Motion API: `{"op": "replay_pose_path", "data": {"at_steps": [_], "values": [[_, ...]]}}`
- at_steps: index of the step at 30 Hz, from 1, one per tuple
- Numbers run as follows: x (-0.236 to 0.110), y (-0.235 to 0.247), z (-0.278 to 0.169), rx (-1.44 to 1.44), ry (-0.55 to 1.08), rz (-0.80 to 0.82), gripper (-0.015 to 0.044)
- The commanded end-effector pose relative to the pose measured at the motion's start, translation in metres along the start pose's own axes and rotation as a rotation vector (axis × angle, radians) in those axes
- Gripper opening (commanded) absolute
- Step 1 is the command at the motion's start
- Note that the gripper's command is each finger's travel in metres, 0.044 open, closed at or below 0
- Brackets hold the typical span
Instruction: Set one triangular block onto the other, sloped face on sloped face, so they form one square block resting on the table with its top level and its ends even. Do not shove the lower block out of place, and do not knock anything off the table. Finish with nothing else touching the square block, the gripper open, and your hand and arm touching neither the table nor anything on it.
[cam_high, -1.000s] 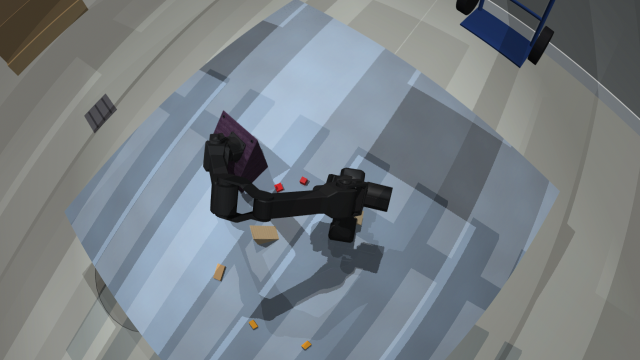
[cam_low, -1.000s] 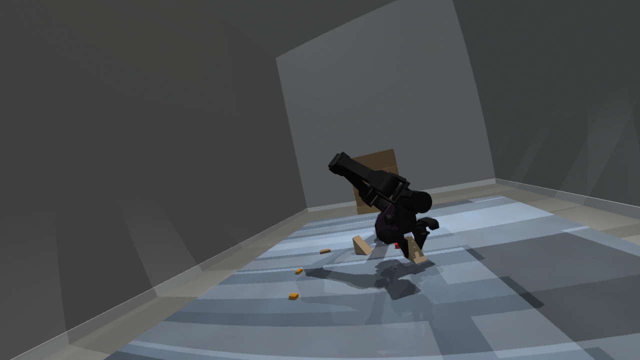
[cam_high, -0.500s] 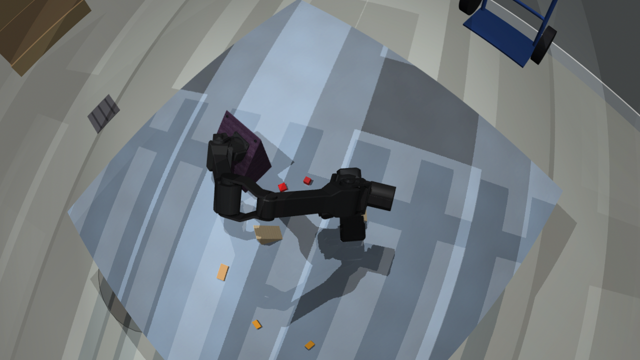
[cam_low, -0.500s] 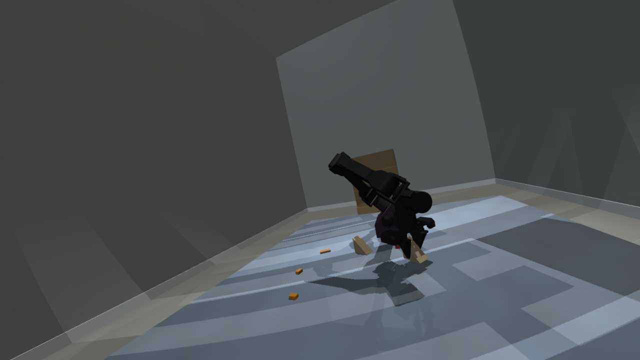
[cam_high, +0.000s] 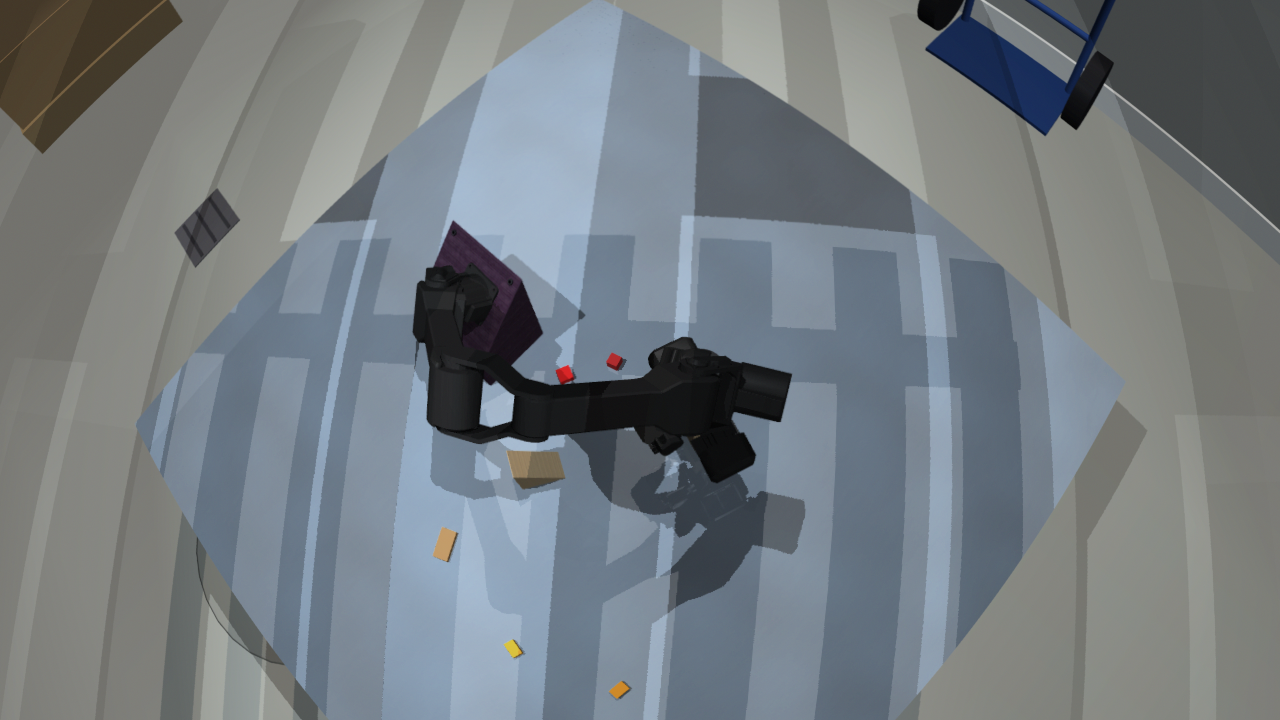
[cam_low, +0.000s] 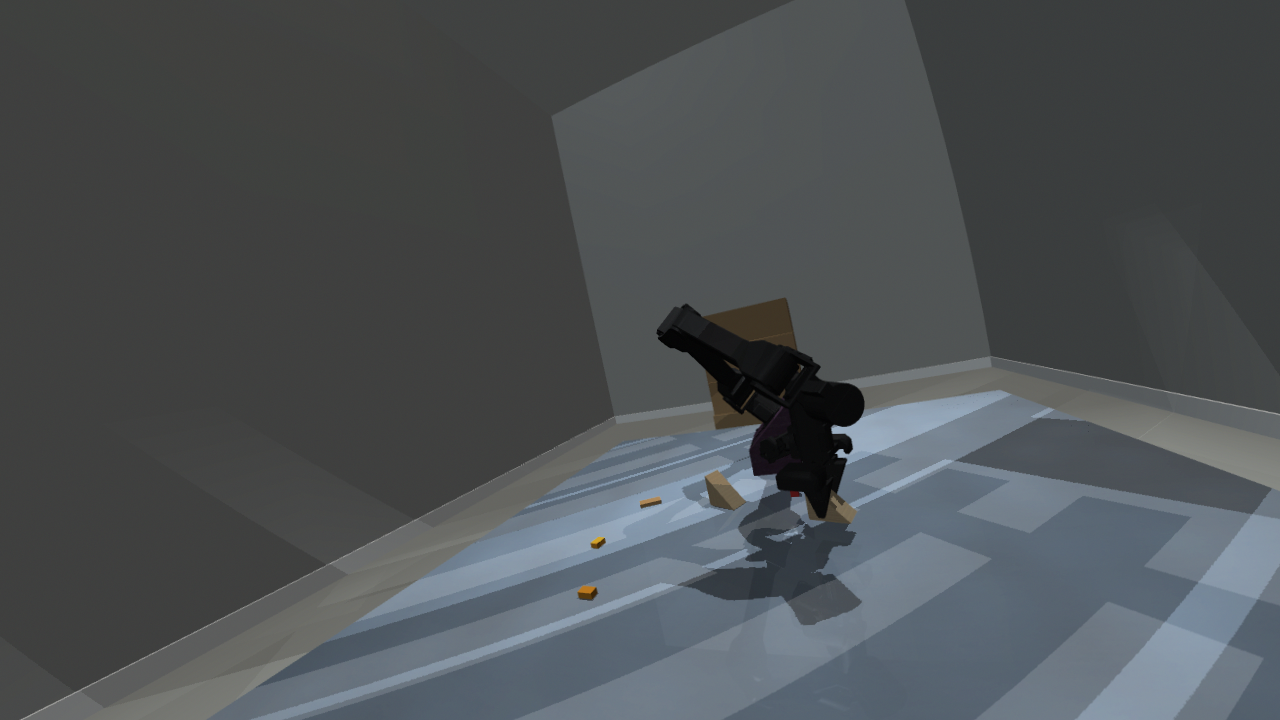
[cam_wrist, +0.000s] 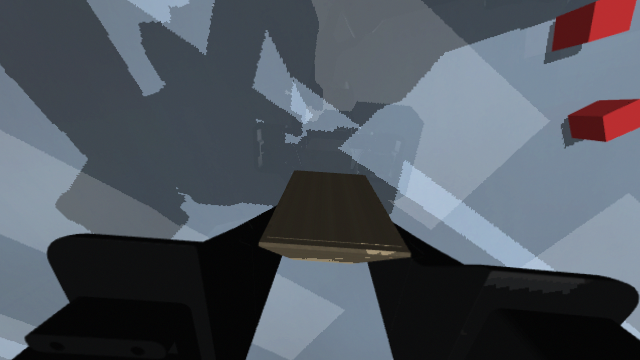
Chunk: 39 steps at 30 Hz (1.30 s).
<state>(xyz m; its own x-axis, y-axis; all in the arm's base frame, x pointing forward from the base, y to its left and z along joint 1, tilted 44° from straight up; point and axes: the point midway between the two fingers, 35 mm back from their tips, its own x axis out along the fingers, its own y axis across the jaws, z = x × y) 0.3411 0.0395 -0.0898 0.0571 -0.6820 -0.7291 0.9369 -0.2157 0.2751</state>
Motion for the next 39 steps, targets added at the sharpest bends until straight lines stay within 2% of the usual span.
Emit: {"op": "replay_pose_path", "data": {"at_steps": [1, 18, 39], "values": [[0.0, -0.0002, -0.0004, -0.101, 0.004, -0.002, 0.0], [-0.0001, -0.0002, -0.0003, -0.561, 0.006, -0.002, 0.0], [-0.0001, -0.0002, -0.0003, -0.566, 0.006, -0.002, 0.0]]}}
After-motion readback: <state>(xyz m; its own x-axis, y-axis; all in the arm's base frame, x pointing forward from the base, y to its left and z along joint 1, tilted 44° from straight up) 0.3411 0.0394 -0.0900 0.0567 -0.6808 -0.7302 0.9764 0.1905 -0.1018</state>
